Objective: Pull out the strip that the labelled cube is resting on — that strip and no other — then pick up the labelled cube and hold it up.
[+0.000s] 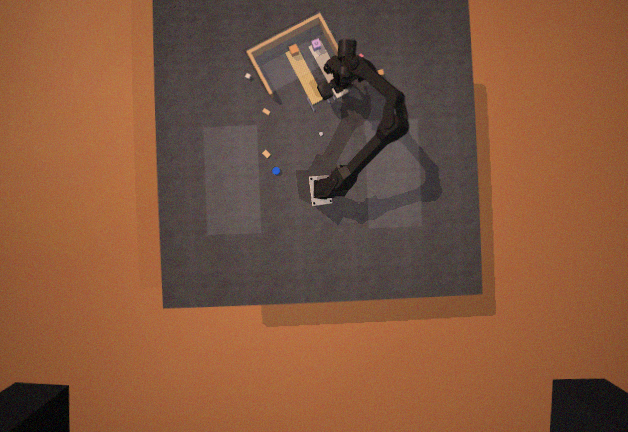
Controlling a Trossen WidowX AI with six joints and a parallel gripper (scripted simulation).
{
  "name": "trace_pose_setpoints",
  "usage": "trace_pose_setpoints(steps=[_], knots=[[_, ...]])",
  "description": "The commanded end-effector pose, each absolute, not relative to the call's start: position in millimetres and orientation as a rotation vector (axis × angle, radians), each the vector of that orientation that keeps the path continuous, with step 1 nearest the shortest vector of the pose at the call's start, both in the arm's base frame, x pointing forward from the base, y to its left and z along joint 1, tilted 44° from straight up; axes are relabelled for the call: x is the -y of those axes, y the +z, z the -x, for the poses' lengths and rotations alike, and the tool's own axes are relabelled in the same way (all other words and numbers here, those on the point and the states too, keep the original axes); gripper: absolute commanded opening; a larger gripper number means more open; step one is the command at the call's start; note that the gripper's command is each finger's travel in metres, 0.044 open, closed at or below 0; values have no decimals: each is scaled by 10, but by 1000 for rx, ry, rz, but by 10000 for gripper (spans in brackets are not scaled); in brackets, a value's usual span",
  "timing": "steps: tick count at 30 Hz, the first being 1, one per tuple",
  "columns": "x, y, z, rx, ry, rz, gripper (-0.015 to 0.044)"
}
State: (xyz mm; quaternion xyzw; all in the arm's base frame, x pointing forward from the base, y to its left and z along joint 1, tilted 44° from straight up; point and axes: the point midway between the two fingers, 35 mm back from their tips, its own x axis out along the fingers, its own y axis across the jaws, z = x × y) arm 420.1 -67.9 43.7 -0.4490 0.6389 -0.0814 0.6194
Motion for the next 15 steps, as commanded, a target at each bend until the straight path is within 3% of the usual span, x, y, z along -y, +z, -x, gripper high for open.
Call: trace_pose_setpoints(steps=[1,15], knots=[[747,410,-4101,-1489,-183,1035,0],[845,451,-3918,-1490,-183,1036,0]])
